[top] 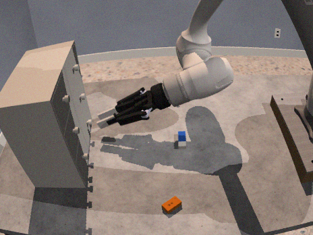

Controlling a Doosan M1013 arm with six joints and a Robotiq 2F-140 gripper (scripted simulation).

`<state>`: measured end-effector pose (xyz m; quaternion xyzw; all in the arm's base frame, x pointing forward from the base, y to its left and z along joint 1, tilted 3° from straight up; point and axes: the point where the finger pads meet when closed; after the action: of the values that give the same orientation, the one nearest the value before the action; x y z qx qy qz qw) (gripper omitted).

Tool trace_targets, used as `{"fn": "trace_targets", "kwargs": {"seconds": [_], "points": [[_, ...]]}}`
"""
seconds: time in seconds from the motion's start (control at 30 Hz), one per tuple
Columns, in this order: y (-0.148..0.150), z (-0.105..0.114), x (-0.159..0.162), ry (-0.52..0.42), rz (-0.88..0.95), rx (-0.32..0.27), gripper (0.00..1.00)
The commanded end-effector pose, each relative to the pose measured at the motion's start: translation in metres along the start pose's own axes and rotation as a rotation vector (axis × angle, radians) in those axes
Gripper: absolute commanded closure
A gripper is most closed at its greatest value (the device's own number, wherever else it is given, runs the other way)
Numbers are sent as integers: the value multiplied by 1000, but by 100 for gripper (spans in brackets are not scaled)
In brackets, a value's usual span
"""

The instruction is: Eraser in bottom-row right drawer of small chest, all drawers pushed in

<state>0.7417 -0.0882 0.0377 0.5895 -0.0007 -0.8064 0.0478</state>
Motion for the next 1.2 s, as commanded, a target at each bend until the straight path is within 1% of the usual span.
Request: {"fn": "trace_targets", "kwargs": {"seconds": [0.0, 0.9, 1.17], "points": [[0, -2, 1, 0, 0, 0, 80], [0, -2, 2, 0, 0, 0, 80], [0, -8, 0, 0, 0, 0, 80]]}}
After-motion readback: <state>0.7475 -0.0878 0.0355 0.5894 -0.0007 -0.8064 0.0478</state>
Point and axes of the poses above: the point where the finger pads meet when closed, its own z axis back along the fingers, its own y axis across the jaws, x = y × z, and after that the axes turned 2 degrees about z, right-handed
